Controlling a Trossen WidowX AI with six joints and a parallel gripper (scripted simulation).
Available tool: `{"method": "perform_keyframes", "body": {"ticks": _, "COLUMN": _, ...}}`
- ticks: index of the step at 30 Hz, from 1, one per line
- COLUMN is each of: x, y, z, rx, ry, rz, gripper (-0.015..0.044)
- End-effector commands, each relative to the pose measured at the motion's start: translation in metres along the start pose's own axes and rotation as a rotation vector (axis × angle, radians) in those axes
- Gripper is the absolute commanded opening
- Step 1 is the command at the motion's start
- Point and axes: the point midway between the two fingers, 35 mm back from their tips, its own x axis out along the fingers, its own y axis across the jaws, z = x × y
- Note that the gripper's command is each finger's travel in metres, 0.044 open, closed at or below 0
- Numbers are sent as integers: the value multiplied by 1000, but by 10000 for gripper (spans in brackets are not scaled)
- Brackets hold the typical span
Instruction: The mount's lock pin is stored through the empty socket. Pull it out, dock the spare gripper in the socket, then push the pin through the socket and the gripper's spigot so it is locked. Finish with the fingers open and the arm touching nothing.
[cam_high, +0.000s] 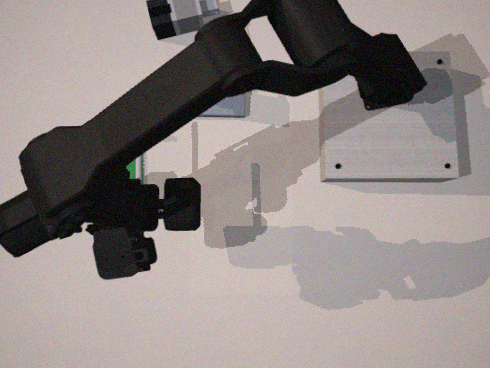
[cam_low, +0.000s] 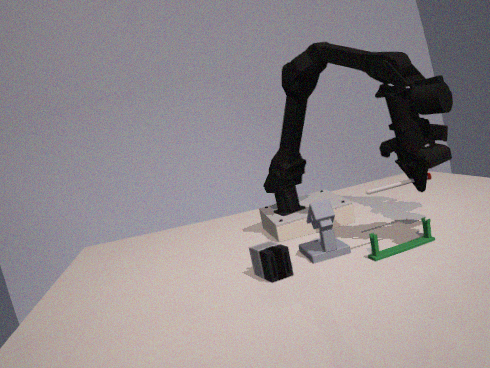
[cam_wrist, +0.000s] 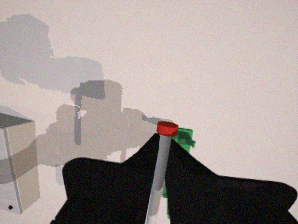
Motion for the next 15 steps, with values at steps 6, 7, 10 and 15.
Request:
{"method": "perform_keyframes", "body": {"ticks": 6, "x": -2, "y": -20, "z": 13, "rx": -19, "ry": 0, "rz": -4, "gripper": 0}}
{"method": "perform_keyframes", "body": {"ticks": 7, "x": -1, "y": -22, "z": 14, "rx": -21, "ry": 0, "rz": -4, "gripper": 0}}
{"method": "perform_keyframes", "body": {"ticks": 10, "x": -1, "y": -28, "z": 18, "rx": -25, "ry": 1, "rz": -3, "gripper": 0}}
{"method": "perform_keyframes", "body": {"ticks": 15, "x": 0, "y": -31, "z": 20, "rx": -27, "ry": 1, "rz": -3, "gripper": 0}}
